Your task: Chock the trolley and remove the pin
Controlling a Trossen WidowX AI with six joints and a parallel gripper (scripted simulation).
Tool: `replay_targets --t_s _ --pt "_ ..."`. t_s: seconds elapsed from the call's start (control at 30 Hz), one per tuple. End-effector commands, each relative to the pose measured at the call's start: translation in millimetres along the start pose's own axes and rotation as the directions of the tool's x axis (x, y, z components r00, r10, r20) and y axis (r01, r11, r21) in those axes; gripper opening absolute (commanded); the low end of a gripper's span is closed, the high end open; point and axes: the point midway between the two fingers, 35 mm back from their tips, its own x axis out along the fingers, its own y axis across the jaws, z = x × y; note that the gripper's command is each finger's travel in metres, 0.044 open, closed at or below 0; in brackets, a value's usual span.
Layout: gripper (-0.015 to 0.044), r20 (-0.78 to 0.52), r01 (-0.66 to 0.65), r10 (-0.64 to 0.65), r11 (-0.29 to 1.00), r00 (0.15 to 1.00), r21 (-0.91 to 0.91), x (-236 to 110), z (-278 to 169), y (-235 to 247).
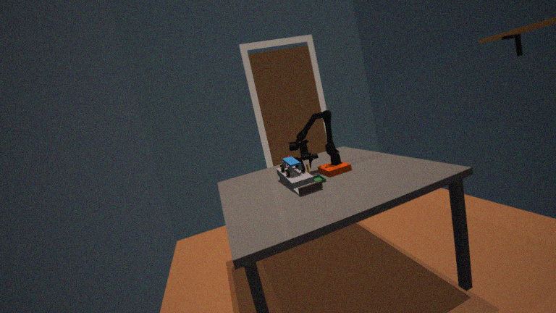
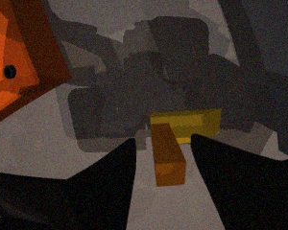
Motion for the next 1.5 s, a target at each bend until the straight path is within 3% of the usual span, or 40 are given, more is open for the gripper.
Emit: replay_targets --t_s 0.0,0.03,0.2,0.47,1.47 --pt "0.0190 0.005 -0.003 0.003 1.000 1.000 -0.005 5.3 0.9 0.7" --pt "0.0190 0.005 -0.003 0.003 1.000 1.000 -0.005 5.3 0.9 0.7" --pt "0.0059 0.001 -0.002 0.002 1.000 1.000 0.000 2.2 0.2 0.4" --pt "0.0000 0.001 -0.002 0.002 1.000 1.000 0.000 1.2 0.1 0.4" --pt "0.0000 0.005 -0.003 0.003 1.000 1.000 -0.005 -100.9 -0.8 1.9"
